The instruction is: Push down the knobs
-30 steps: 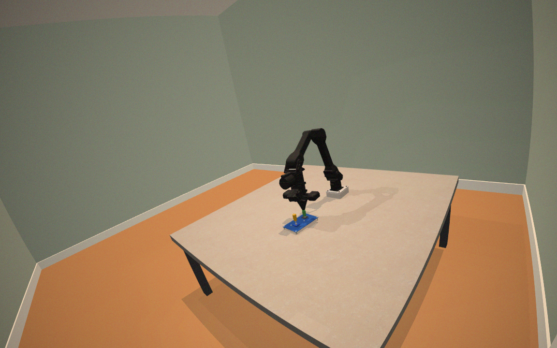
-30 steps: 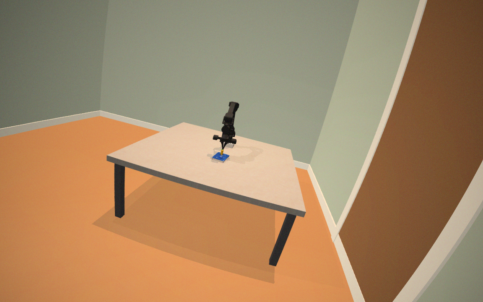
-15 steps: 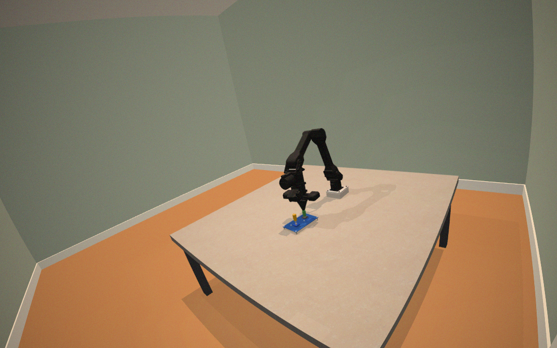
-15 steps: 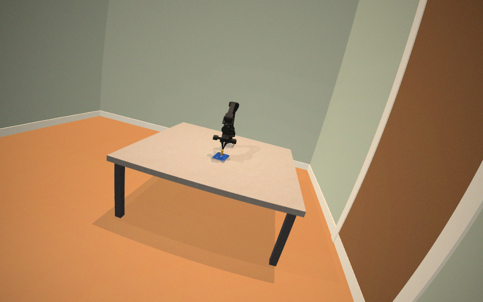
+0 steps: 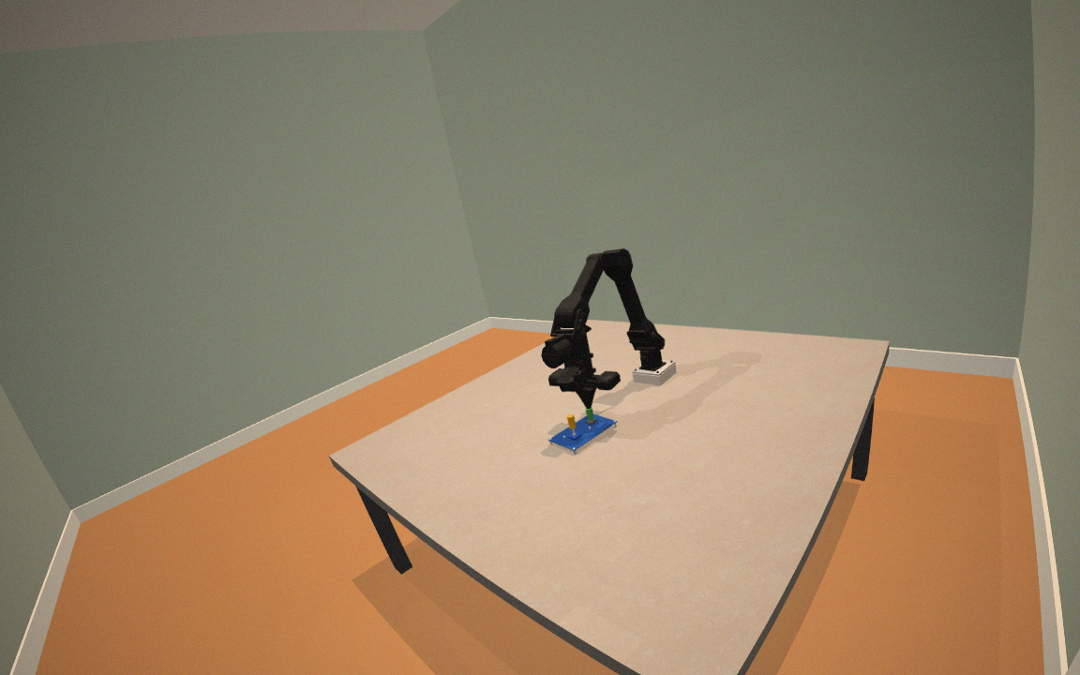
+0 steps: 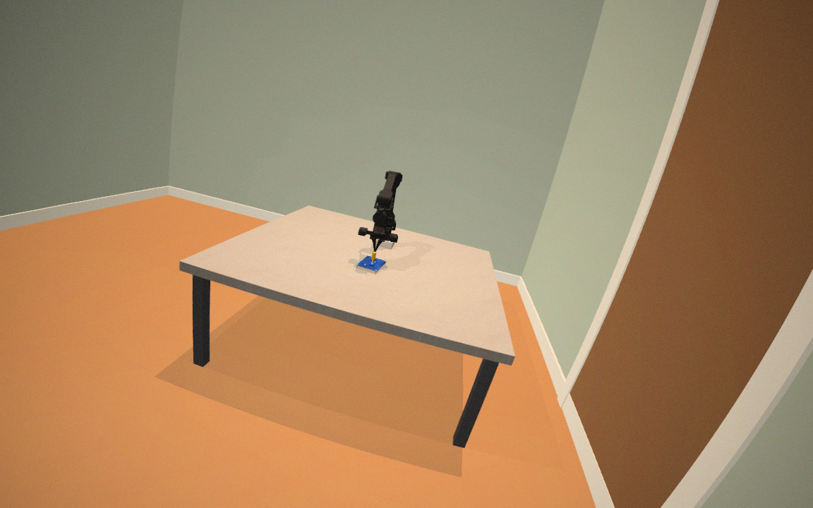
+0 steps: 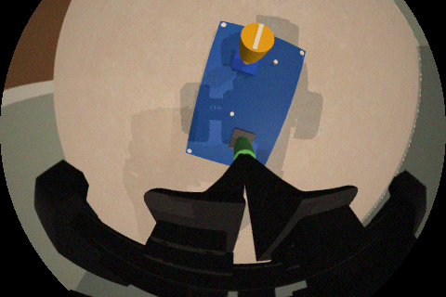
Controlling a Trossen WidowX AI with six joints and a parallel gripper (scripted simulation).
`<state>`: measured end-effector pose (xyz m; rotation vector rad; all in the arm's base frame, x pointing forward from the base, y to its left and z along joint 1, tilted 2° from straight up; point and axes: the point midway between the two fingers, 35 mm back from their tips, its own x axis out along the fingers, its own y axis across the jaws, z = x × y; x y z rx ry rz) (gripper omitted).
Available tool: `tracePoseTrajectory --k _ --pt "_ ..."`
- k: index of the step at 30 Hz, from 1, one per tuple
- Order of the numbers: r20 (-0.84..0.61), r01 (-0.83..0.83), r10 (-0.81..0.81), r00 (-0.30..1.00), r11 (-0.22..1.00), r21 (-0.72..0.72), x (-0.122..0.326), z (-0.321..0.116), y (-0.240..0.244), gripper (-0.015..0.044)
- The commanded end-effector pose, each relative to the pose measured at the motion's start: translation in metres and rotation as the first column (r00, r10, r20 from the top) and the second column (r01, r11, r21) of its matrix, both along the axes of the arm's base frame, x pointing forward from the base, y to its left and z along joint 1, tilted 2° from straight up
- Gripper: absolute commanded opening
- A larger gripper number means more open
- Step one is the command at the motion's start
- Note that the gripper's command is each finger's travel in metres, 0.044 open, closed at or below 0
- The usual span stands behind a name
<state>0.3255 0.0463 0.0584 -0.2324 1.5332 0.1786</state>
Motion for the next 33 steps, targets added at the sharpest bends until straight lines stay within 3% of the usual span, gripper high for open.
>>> tracePoseTrajectory --k 1,33 --pt "-0.010 -0.001 0.001 1.000 1.000 -0.007 0.001 -0.010 -0.001 0.0000" --pt "-0.010 -0.001 0.001 1.000 1.000 -0.007 0.001 0.010 -0.001 0.0000"
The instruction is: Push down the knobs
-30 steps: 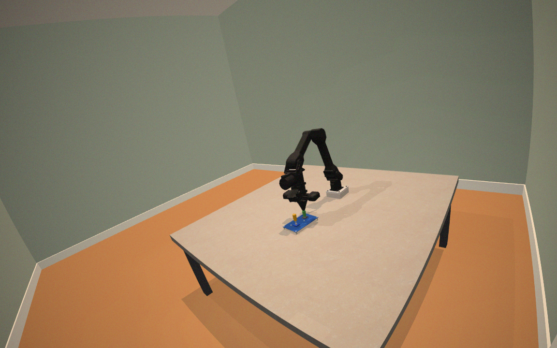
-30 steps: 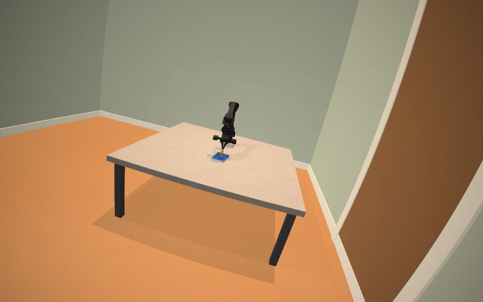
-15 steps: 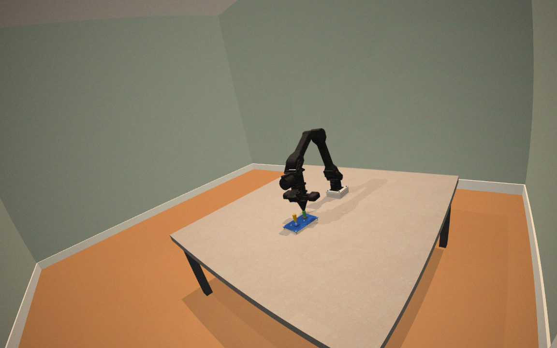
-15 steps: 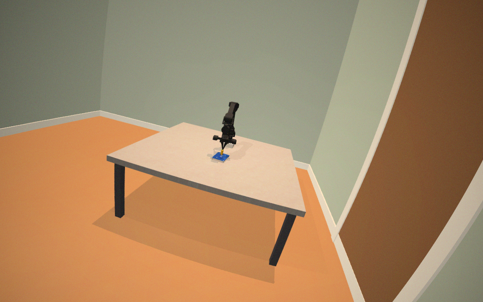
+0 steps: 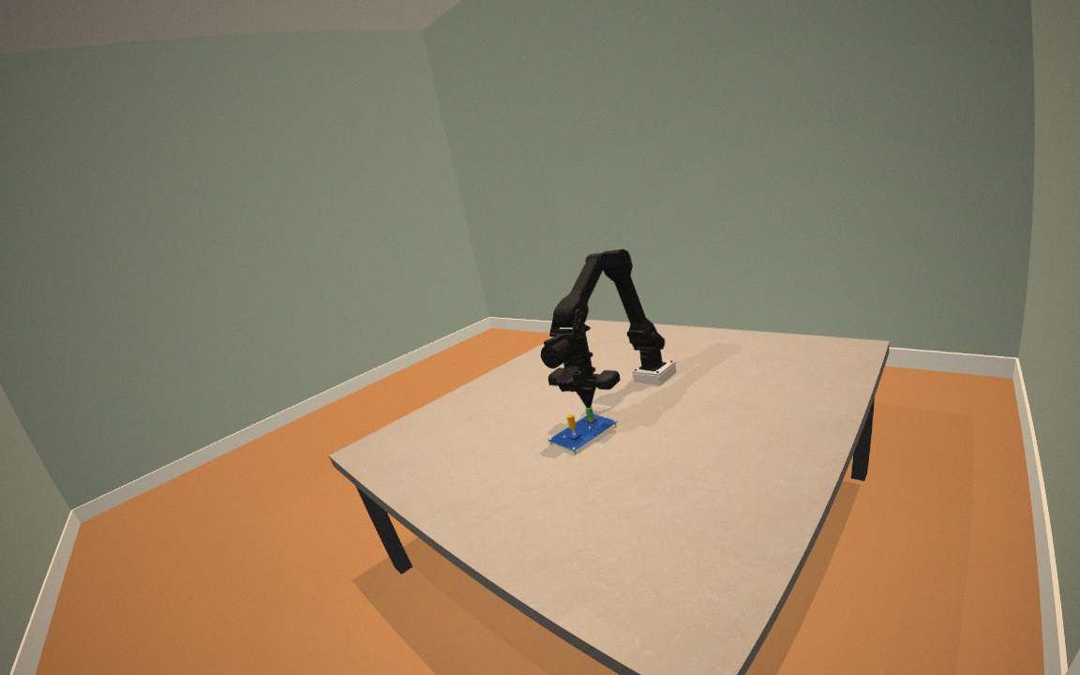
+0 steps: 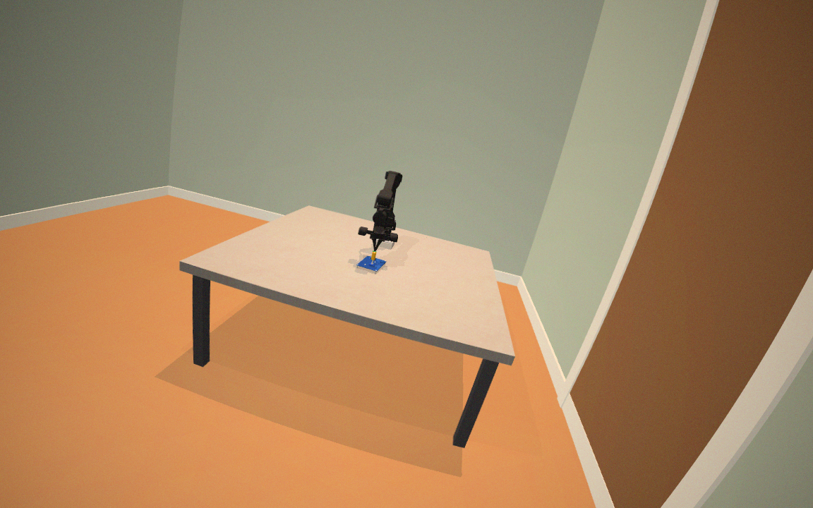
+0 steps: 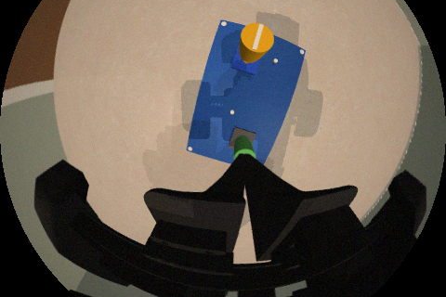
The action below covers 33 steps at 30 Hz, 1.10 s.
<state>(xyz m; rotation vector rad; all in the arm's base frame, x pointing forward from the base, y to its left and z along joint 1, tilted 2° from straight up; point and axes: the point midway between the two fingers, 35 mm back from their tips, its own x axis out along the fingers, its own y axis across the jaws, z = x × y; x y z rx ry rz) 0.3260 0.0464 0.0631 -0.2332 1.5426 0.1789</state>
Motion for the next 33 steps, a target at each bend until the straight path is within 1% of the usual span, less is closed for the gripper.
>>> tracePoseTrajectory --k 1,9,10,17,19,22,25,33 --pt "0.000 -0.001 0.001 1.000 1.000 -0.006 0.000 0.007 -0.001 0.0000" --pt "0.000 -0.001 0.001 1.000 1.000 -0.006 0.000 0.016 0.000 0.0000" --pt "-0.015 -0.001 0.001 1.000 1.000 -0.002 -0.003 0.009 0.000 0.0026" --pt "-0.015 -0.001 0.001 1.000 1.000 -0.002 -0.003 0.009 0.000 0.0210" --pt "-0.013 -0.022 0.022 1.000 1.000 0.006 -0.004 0.011 0.004 0.0157" --pt "-0.002 -0.113 0.114 0.994 0.993 0.040 -0.009 0.019 0.022 0.0079" --pt "-0.001 -0.193 0.193 0.981 0.980 0.039 -0.006 0.021 0.022 0.0000" --pt "-0.001 -0.453 0.453 0.892 0.891 0.028 0.003 0.027 0.023 0.0000"
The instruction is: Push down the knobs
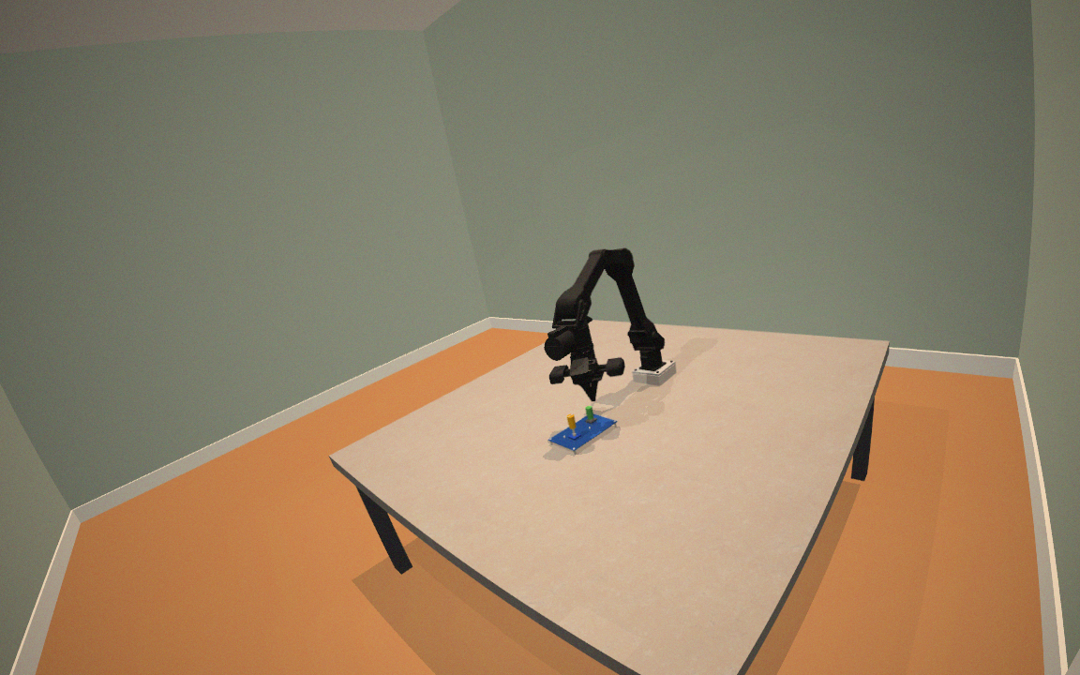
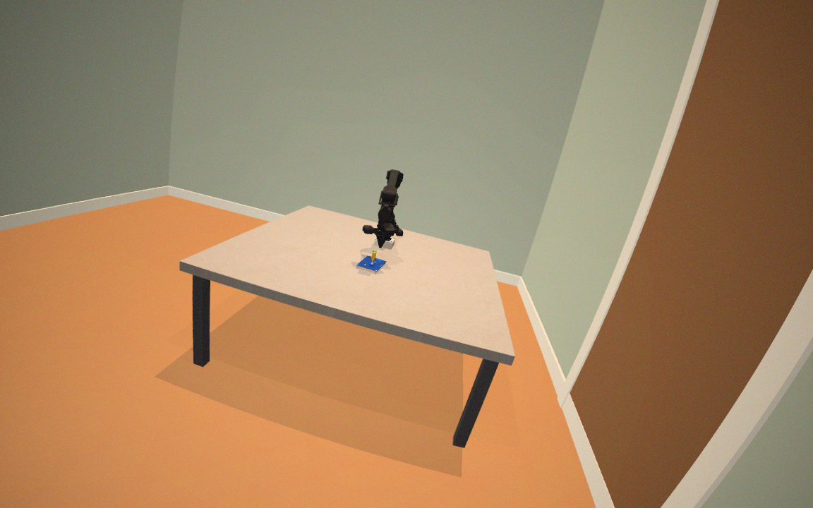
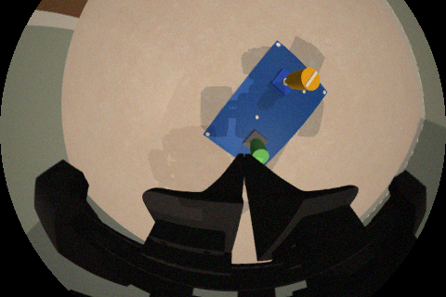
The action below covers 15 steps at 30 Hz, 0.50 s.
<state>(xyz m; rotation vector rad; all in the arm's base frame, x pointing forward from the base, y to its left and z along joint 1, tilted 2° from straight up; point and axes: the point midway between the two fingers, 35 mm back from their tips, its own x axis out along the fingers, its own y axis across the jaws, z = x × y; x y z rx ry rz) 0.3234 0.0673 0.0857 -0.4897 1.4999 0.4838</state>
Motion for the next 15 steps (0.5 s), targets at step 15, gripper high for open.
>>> tracePoseTrajectory --k 15 --pt "0.002 -0.591 0.591 0.807 0.807 -0.016 0.023 0.014 0.003 0.0000"
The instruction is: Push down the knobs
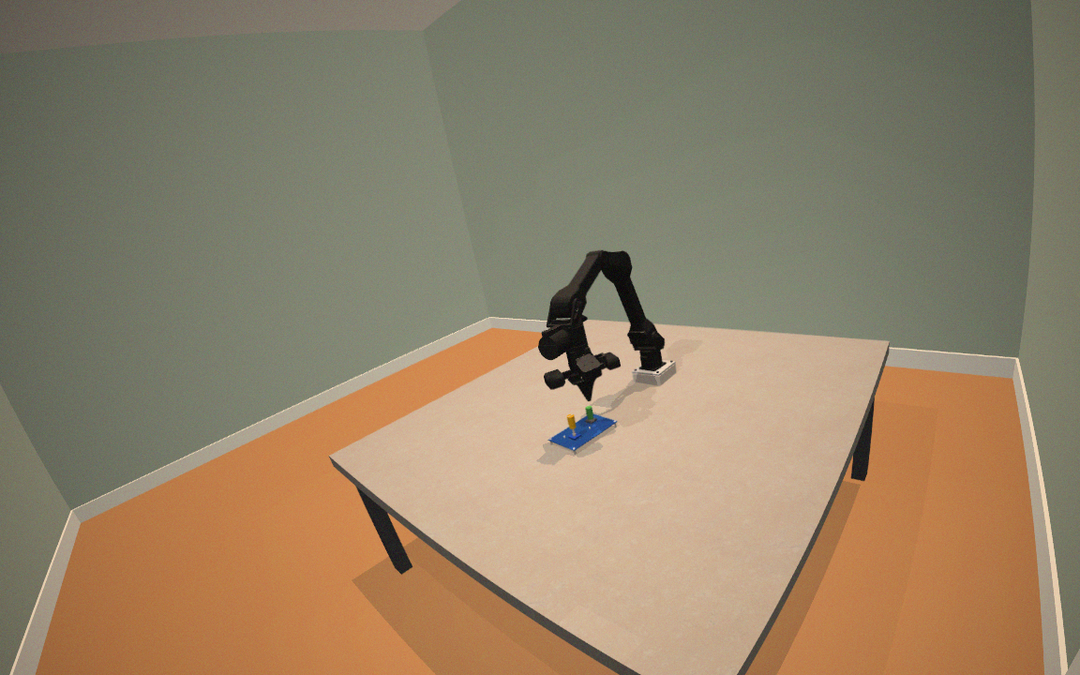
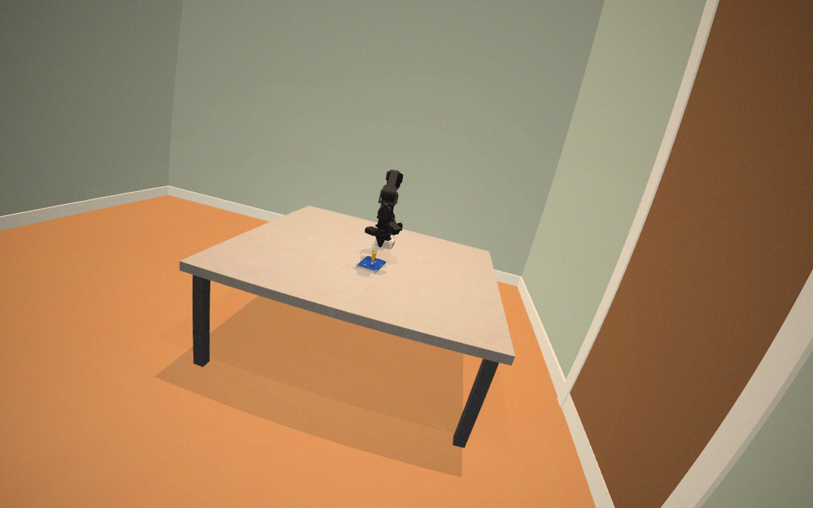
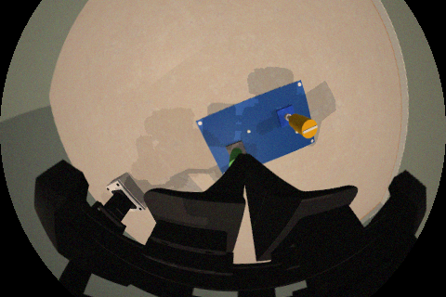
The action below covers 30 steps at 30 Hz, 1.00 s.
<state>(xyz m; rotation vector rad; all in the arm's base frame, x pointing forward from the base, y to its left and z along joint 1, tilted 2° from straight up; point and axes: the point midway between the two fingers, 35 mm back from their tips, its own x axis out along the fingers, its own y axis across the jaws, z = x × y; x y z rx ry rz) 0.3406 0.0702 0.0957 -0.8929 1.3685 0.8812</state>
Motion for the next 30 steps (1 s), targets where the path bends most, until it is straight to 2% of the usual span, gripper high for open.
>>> tracePoseTrajectory --k 1,8,15,30 --pt "0.008 -0.146 0.146 0.989 0.989 -0.007 0.007 0.005 0.000 0.0000" --pt "0.005 -0.380 0.381 0.925 0.925 -0.016 0.015 0.009 0.000 0.0000" --pt "-0.001 -0.592 0.592 0.806 0.805 -0.024 0.023 0.013 0.000 0.0000" --pt "-0.022 -0.915 0.915 0.403 0.402 -0.033 0.038 0.022 0.001 0.0000"
